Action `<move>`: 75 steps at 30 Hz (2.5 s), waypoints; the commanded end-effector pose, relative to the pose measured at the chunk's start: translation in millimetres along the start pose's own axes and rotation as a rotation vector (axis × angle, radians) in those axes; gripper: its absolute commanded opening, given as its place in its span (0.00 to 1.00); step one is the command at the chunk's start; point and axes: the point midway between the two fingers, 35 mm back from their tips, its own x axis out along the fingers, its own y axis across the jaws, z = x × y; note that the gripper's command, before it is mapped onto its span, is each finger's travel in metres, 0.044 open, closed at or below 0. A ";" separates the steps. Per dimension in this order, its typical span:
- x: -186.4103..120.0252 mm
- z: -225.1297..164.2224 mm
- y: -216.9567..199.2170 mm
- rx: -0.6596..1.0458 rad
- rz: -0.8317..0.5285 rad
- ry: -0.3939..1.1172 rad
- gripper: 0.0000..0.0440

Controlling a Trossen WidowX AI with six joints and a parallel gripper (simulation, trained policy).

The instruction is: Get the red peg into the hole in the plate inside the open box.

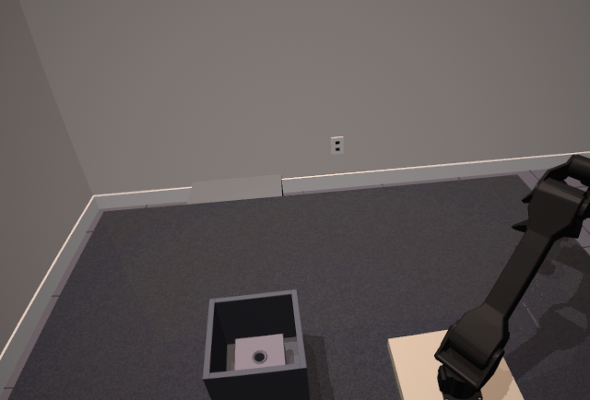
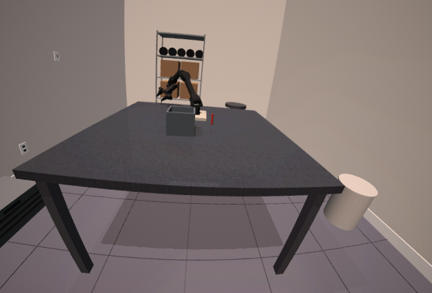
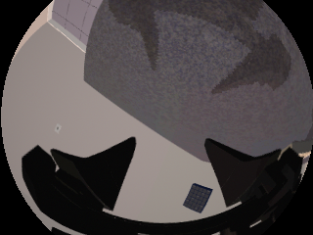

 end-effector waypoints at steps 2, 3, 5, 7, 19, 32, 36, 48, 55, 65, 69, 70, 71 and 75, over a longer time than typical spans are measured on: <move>4.9 -8.9 -0.1 -0.013 -0.018 0.009 1.00; 8.9 -16.0 -0.6 -0.018 -0.032 0.018 1.00; 19.7 -32.3 -0.8 -0.038 -0.061 0.035 1.00; 31.4 -48.1 0.9 -0.077 -0.083 0.039 1.00; 96.3 -163.4 -1.8 -0.383 -0.196 0.053 1.00; 143.1 -302.1 -52.2 -0.678 -0.298 0.117 1.00; 150.3 -343.6 -79.0 -0.756 -0.332 0.144 1.00; 147.3 -450.8 -184.1 -0.944 -0.448 0.242 1.00; 129.6 -494.7 -255.2 -1.021 -0.528 0.298 1.00; 86.8 -530.5 -356.9 -1.113 -0.661 0.373 1.00; 65.4 -534.9 -395.1 -1.146 -0.723 0.399 1.00; 59.8 -535.2 -404.2 -1.154 -0.739 0.404 1.00; 54.1 -535.1 -413.3 -1.162 -0.756 0.410 1.00; 30.6 -531.6 -447.8 -1.193 -0.826 0.429 1.00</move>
